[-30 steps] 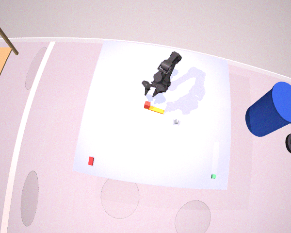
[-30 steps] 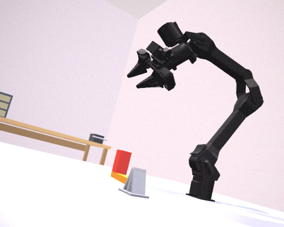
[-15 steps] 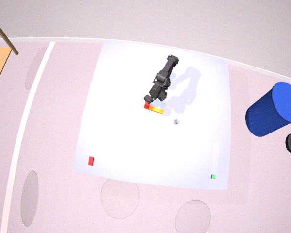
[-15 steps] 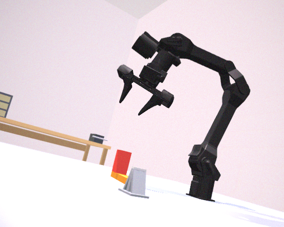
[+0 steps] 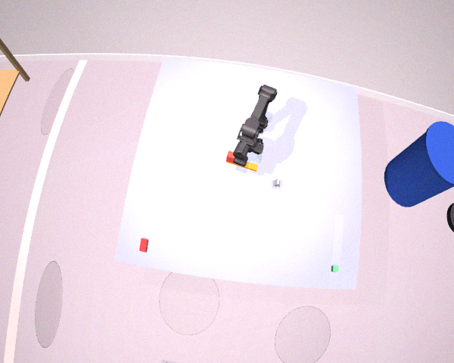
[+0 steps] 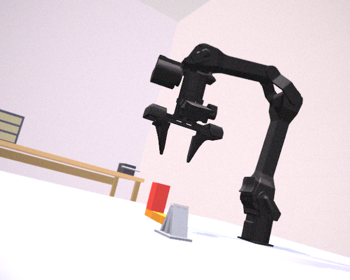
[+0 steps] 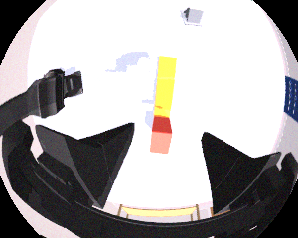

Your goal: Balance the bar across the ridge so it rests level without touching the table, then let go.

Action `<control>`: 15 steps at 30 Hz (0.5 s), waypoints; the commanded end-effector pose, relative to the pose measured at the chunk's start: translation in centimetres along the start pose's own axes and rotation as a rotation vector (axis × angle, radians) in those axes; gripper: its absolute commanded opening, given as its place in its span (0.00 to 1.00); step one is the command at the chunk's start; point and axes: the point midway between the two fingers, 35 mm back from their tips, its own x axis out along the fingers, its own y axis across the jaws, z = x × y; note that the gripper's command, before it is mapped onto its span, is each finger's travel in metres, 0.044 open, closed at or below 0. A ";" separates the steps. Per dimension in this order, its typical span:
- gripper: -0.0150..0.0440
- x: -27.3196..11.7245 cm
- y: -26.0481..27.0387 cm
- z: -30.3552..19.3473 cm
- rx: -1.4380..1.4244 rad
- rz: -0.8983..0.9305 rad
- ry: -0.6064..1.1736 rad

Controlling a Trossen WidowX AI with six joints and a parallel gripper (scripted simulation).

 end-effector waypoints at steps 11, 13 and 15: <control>0.79 5.1 -0.3 0.1 -0.021 0.015 -0.007; 0.79 6.4 -0.3 0.1 -0.021 0.015 -0.007; 0.79 7.8 -0.2 0.2 -0.021 0.015 -0.007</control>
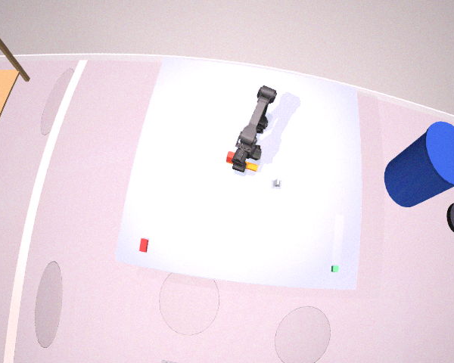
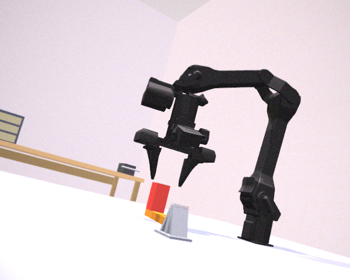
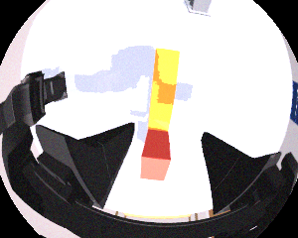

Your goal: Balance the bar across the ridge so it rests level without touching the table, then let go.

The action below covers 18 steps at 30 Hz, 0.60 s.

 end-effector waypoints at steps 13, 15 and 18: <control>0.79 5.7 0.8 0.2 -0.006 0.010 -0.006; 0.79 5.9 0.8 0.2 -0.006 0.010 -0.006; 0.79 6.4 0.8 0.2 -0.006 0.010 -0.006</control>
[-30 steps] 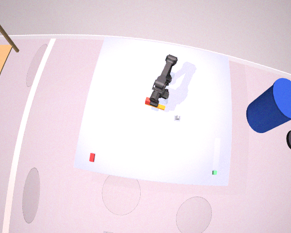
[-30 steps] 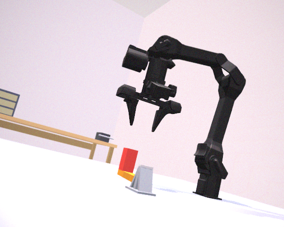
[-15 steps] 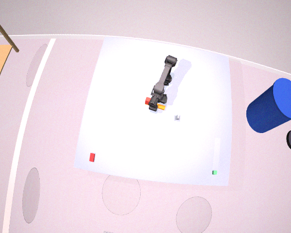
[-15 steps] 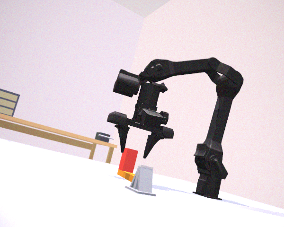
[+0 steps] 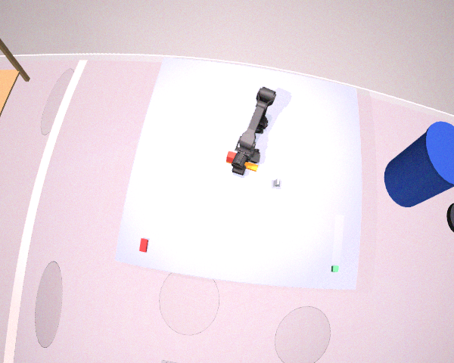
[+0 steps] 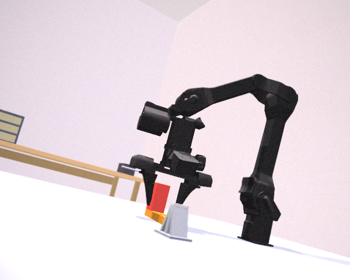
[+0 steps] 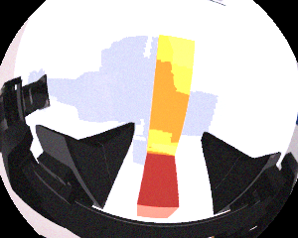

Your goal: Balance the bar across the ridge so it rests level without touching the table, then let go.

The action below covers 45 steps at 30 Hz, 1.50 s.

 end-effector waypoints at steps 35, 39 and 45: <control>0.46 2.1 0.3 0.0 0.000 0.009 -0.001; 0.39 2.1 0.3 0.0 0.000 0.009 -0.001; 0.25 0.8 0.0 0.0 -0.001 0.009 -0.002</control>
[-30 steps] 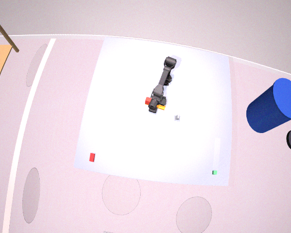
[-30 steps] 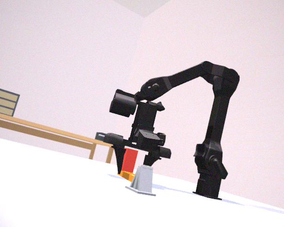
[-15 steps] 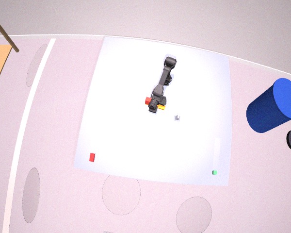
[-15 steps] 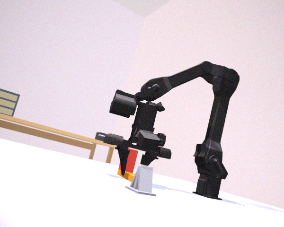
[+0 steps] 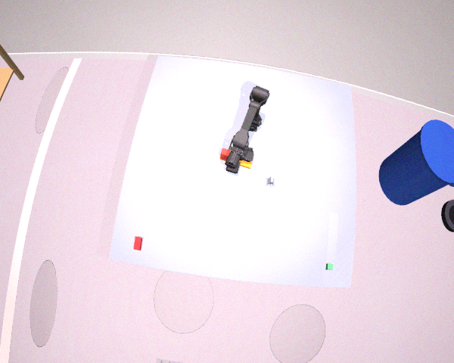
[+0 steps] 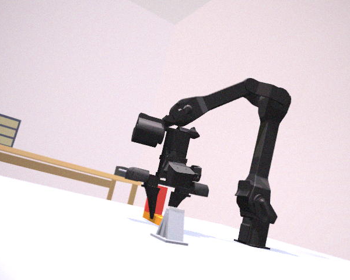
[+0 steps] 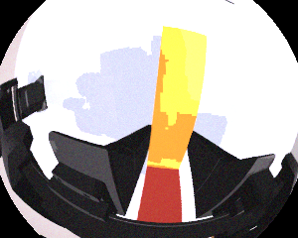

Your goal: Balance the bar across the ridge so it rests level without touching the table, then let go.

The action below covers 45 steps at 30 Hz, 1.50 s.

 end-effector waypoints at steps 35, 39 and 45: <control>0.25 -9.6 -0.1 0.0 -0.004 -0.014 -0.003; 0.25 -9.7 -0.5 0.6 -0.012 -0.015 -0.004; 0.25 -9.9 -1.6 2.1 -0.030 -0.016 -0.005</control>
